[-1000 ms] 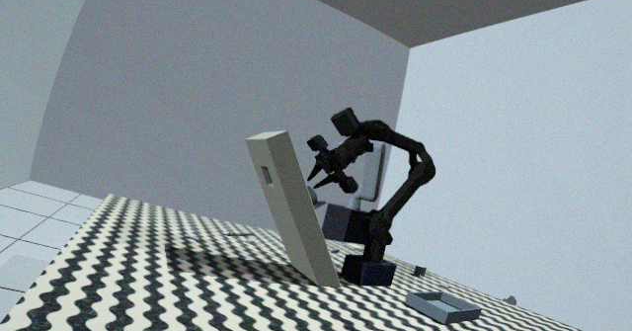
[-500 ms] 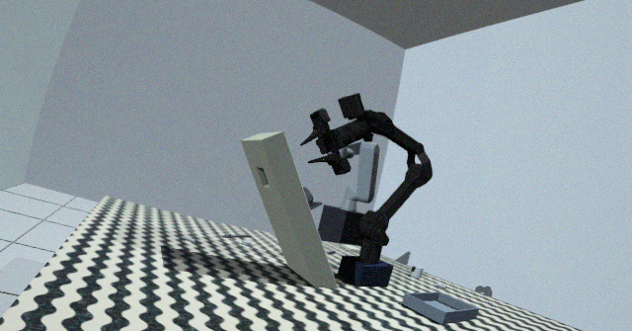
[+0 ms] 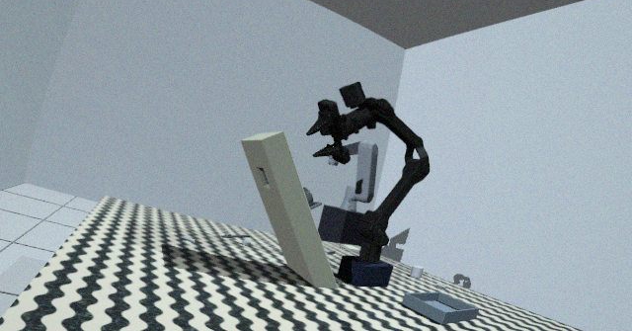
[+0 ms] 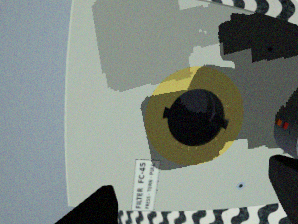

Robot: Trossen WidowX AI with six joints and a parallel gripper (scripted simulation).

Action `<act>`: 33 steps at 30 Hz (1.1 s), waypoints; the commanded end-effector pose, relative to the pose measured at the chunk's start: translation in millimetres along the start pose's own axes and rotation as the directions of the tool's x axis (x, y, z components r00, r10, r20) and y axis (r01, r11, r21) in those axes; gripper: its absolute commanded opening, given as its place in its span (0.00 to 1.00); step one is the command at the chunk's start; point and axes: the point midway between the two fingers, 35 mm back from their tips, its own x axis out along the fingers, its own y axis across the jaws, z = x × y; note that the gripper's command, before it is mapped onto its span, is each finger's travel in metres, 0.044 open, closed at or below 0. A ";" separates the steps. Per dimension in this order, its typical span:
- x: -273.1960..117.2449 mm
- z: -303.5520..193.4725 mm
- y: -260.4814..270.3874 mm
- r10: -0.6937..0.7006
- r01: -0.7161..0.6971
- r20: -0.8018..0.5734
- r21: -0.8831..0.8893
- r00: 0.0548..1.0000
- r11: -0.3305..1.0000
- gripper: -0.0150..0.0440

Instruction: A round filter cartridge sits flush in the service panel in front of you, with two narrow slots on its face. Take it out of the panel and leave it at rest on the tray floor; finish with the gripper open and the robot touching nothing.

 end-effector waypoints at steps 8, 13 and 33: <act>33.9 -22.9 -76.6 -0.272 0.036 -0.082 -0.915 0.959 0.401 0.77; 36.4 -25.6 -85.9 -0.303 -0.005 -0.091 -0.962 0.949 0.274 0.77; 52.8 -26.8 -89.9 -0.302 -0.005 -0.091 -0.962 0.949 0.274 0.77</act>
